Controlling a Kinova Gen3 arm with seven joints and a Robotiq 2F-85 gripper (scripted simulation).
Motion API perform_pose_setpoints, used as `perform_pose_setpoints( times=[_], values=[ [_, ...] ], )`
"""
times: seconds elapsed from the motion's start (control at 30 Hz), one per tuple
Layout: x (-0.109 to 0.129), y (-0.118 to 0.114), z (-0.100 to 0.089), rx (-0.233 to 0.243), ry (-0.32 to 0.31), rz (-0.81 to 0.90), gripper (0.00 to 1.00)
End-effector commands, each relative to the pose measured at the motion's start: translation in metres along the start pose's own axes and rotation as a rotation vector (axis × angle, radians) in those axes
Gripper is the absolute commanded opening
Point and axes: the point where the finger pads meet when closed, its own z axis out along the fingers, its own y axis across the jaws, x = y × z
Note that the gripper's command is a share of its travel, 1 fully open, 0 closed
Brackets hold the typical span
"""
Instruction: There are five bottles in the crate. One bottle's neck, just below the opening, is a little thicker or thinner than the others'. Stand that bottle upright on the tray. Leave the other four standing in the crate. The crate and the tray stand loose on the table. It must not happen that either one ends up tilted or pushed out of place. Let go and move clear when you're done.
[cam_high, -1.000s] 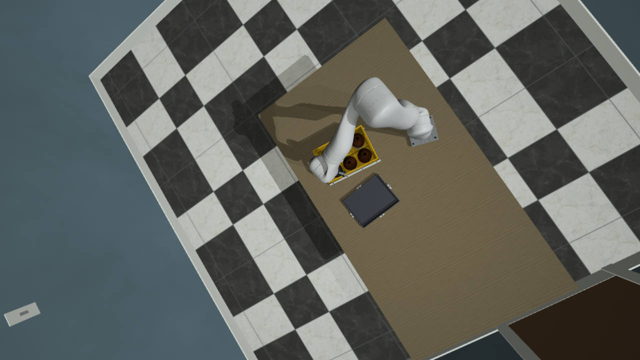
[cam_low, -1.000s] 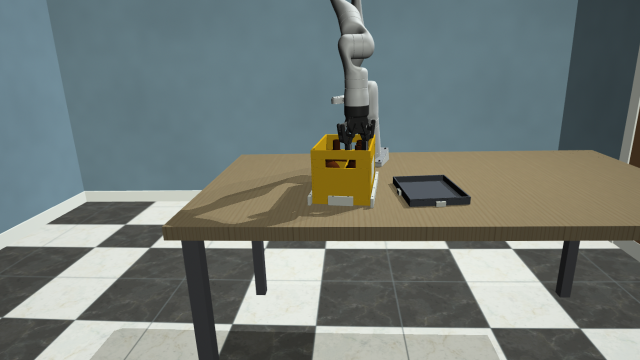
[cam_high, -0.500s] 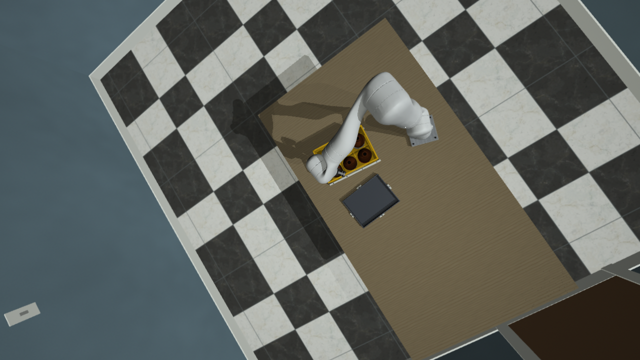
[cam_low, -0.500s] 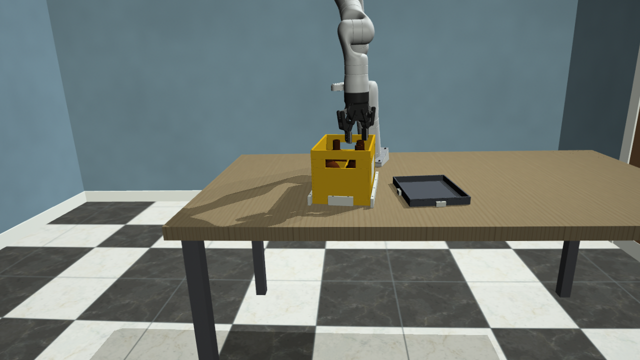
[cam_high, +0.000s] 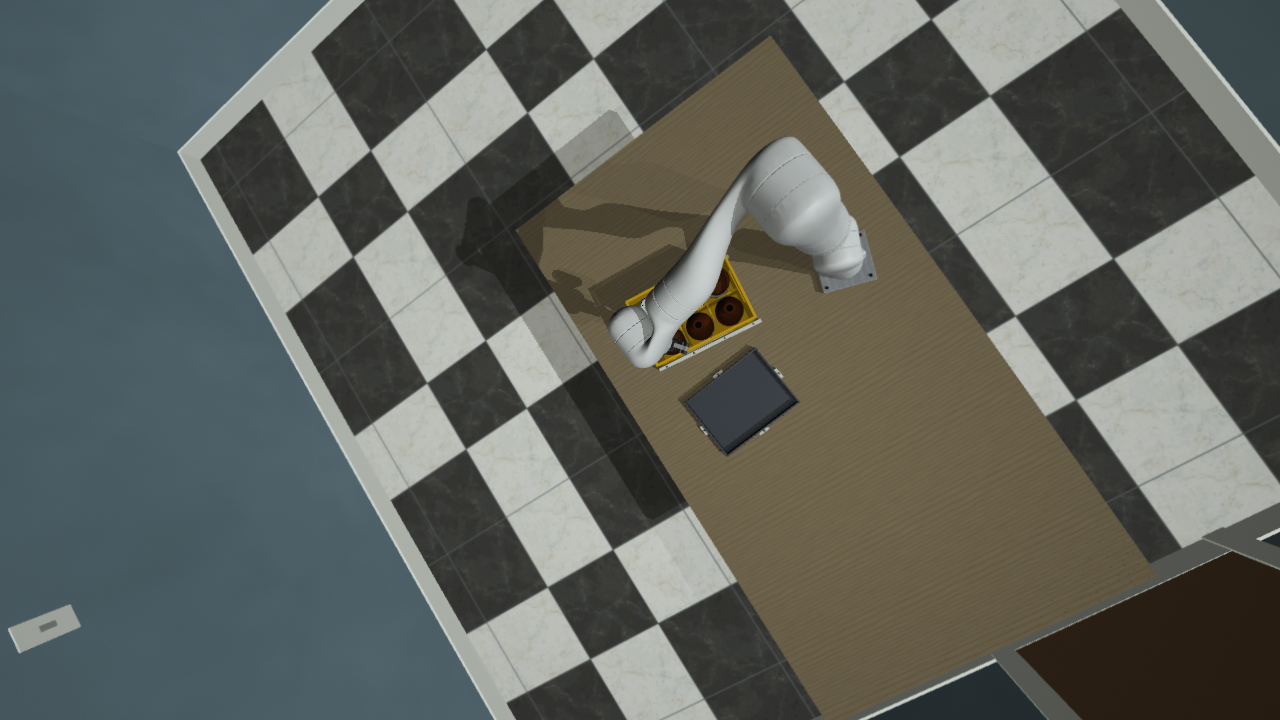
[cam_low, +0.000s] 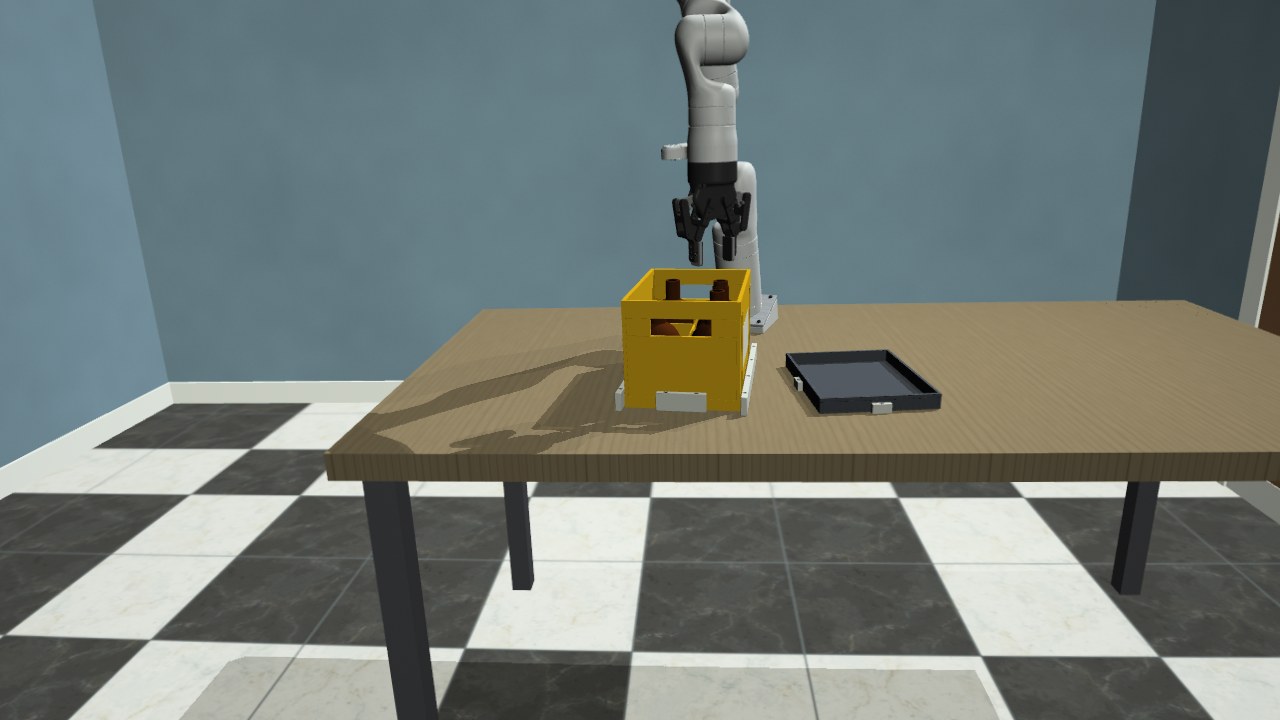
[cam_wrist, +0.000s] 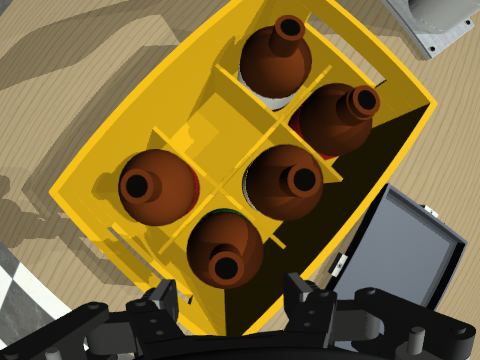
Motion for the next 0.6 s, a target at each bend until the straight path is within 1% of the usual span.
perform_pose_setpoints(
  times=[0.0,0.2,0.23,0.57],
  values=[
    [-0.0009,-0.0012,-0.0041,0.006,-0.004,0.001,0.64],
    [-0.0009,-0.0012,-0.0046,0.006,-0.004,0.001,0.64],
    [-0.0009,-0.0012,-0.0046,0.006,-0.004,0.001,0.00],
    [-0.0009,-0.0012,-0.0046,0.006,-0.004,0.001,0.00]
  ],
)
